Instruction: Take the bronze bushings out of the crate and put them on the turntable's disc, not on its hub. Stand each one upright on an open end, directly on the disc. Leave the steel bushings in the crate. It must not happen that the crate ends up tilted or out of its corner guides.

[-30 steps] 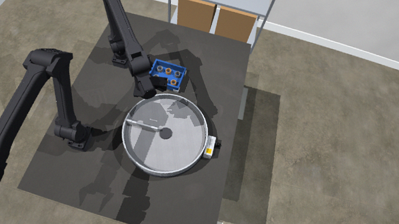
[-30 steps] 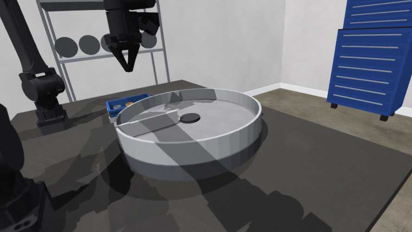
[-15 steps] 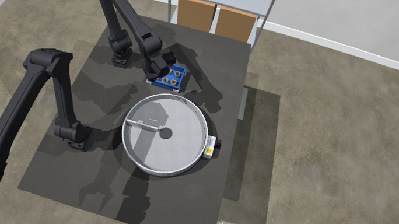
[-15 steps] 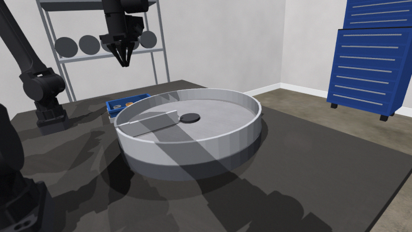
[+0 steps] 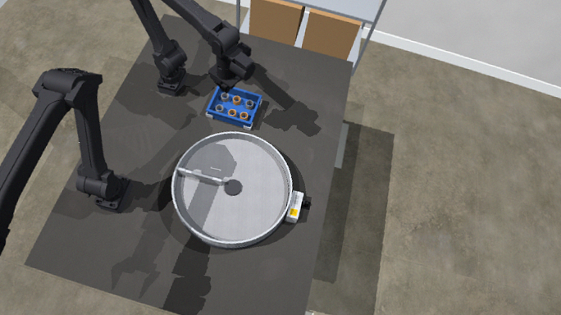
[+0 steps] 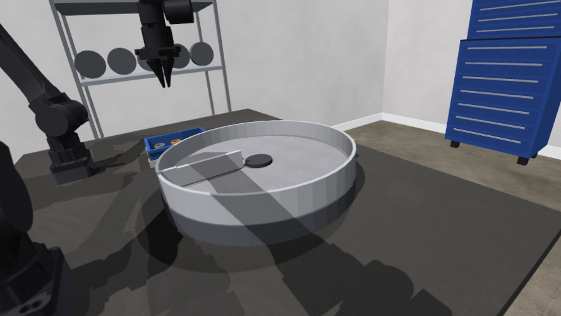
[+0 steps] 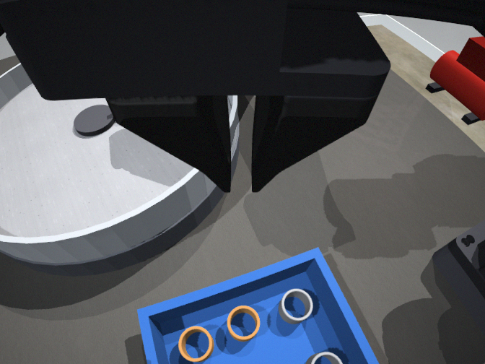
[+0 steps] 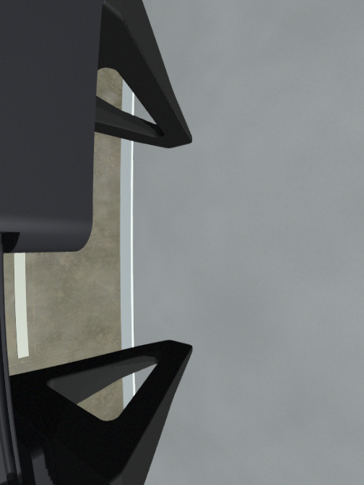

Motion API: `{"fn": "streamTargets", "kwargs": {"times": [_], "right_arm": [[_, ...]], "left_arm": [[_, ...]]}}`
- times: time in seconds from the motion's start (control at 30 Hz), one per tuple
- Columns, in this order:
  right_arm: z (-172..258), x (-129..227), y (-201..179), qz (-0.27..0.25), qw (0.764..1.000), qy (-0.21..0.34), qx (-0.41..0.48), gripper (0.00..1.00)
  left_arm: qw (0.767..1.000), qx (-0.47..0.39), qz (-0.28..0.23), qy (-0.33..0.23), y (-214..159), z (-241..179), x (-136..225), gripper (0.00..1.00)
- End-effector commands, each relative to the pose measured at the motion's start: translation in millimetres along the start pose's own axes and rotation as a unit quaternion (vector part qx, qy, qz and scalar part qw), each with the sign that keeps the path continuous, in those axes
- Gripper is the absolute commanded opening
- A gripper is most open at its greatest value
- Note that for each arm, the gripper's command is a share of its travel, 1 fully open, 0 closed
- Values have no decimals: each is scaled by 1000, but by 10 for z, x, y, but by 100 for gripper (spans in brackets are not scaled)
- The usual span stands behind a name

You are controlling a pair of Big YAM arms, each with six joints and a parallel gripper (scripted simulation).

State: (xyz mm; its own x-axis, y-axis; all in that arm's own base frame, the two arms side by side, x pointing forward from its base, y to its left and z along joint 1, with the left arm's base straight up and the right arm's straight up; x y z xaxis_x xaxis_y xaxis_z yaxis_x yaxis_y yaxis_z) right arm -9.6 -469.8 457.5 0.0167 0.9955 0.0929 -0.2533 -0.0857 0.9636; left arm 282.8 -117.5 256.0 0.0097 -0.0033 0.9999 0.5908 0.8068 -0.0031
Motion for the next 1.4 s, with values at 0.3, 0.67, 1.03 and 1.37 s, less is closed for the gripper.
{"fn": "streamTargets", "kwargs": {"times": [0.3, 0.67, 1.03, 1.37], "right_arm": [[95, -10, 423, -46, 999, 9, 5, 100], [95, -10, 423, -46, 999, 9, 5, 100], [95, -10, 423, -46, 999, 9, 5, 100], [95, -10, 423, -46, 999, 9, 5, 100]], "left_arm": [[987, 162, -2, -11, 487, 311, 57, 11], [984, 175, -2, -11, 524, 317, 58, 11], [985, 172, 0, -5, 545, 282, -127, 11], [985, 172, 0, -5, 556, 284, -455, 11]]}}
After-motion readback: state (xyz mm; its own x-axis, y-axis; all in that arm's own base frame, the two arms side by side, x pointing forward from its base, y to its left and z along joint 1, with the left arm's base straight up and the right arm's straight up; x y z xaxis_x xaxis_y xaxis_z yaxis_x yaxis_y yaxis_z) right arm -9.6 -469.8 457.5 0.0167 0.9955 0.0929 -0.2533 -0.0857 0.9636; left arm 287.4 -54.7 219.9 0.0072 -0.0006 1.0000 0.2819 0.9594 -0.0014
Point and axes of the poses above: on each arm, the point where the finger pads meet when closed, its own x axis back along the fingers, its own z axis across the jaws, y = z × x, the point moved 7 cm from there along x, back along the fingers, and after that the axes turned 14 degrees about -x, right-handed, at the moved point
